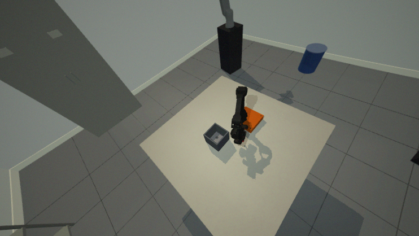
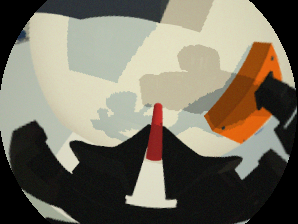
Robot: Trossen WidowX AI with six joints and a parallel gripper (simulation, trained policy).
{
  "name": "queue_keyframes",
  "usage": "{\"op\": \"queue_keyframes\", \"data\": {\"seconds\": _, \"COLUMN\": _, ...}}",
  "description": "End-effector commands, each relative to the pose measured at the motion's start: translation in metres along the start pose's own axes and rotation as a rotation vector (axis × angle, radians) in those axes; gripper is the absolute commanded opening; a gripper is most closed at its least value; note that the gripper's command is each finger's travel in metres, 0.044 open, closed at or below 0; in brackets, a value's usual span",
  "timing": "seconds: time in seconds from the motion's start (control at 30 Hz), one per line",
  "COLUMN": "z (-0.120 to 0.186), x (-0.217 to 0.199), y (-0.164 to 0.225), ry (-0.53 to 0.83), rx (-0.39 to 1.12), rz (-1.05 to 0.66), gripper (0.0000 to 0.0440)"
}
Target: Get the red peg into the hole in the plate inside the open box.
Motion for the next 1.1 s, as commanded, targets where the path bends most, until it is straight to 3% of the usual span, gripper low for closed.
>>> {"op": "queue_keyframes", "data": {"seconds": 0.0, "z": 0.010, "x": 0.006, "y": 0.003, "ry": -0.035, "rx": 0.015, "rz": 0.005, "gripper": 0.0000}}
{"op": "queue_keyframes", "data": {"seconds": 0.53, "z": 0.089, "x": 0.031, "y": -0.004, "ry": -0.235, "rx": -0.033, "rz": 0.071, "gripper": 0.0000}}
{"op": "queue_keyframes", "data": {"seconds": 1.07, "z": 0.159, "x": 0.039, "y": -0.055, "ry": -0.326, "rx": -0.217, "rz": 0.014, "gripper": 0.0000}}
Point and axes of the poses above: the point midway between the two fingers, 35 mm back from their tips, its own z axis back along the fingers, its own x axis across the jaws, y = z × x, the point moved 1 cm from there along z, back along the fingers, and after that the axes turned 3 degrees about z, right-handed, at the moved point
